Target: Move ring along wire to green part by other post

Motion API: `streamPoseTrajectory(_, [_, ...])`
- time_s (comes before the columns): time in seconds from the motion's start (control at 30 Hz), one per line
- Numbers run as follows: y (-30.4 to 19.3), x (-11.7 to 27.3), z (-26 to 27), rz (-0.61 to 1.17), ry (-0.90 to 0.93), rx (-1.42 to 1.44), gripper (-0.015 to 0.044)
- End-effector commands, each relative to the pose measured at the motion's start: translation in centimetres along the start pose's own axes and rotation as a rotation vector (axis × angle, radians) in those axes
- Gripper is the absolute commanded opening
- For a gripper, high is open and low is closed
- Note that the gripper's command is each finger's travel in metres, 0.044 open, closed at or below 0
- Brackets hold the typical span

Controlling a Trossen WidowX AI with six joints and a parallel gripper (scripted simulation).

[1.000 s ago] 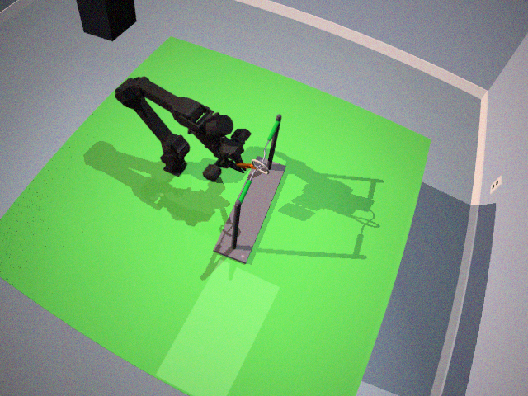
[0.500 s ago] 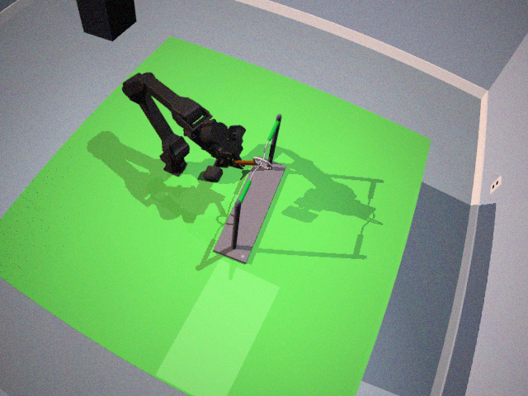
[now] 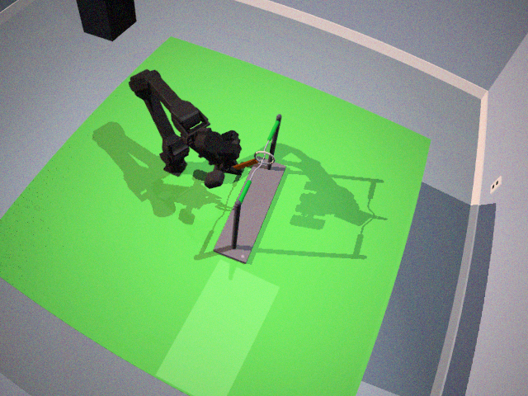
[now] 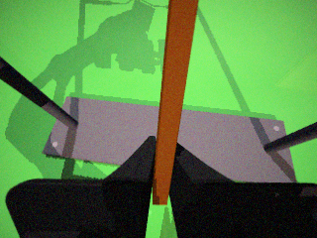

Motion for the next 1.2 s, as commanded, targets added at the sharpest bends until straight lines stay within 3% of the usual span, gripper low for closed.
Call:
streamPoseTrajectory(0.0, [0.0, 0.0, -0.9, -0.003, -0.030, 0.110, -0.0150])
streamPoseTrajectory(0.6, [0.0, 0.1, -3.3, 0.001, -0.183, 0.453, -0.0150])
streamPoseTrajectory(0.93, [-0.6, -0.3, -1.8, -0.012, -0.196, 0.399, -0.0150])
streamPoseTrajectory(1.17, [-1.1, -1.9, -0.2, -0.120, -0.187, 0.307, -0.0150])
Point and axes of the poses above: the point midway between the two fingers, 35 mm back from their tips, its own x axis back along the fingers, its own z axis across the jaws, y = z × x, the point moved 2 cm from there along x, back along the fingers, and after that the axes turned 8 degrees about x, right-handed, at the moved point
